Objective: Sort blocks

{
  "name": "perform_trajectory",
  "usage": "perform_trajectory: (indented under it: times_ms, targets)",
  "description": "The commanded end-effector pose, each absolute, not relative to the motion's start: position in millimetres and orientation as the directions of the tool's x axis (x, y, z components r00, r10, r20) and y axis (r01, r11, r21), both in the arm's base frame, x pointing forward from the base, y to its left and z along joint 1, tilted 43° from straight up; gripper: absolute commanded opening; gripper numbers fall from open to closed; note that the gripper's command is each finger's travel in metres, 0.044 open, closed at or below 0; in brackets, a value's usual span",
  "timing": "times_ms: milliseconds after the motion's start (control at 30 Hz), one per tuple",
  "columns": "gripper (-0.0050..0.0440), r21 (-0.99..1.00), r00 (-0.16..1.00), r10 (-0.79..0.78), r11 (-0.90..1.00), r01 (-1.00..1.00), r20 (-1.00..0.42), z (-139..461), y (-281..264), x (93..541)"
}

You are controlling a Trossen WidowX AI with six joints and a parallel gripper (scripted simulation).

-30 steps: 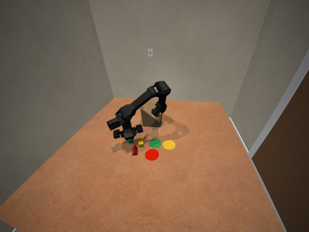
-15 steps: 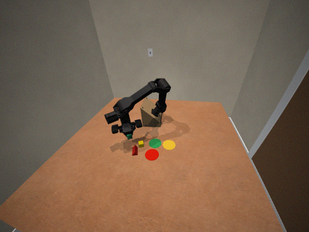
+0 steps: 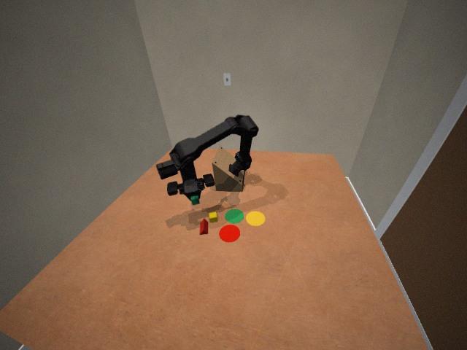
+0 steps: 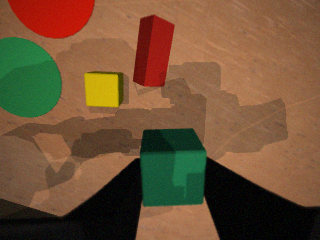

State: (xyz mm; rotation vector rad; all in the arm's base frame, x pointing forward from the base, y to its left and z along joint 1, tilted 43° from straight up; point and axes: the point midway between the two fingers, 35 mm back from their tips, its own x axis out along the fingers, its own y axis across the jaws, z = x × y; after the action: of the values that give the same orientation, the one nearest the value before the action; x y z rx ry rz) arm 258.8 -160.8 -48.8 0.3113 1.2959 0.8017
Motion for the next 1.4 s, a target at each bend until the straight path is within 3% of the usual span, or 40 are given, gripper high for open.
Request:
perform_trajectory:
  times_ms: [0,1367]
  targets:
    - [0.0105,0.598,0.074,0.661,0.715,-0.363,-0.746,-36,-161,264]
    - [0.0105,0.599,0.075,0.662,0.716,-0.359,-0.746,20,-53,262]
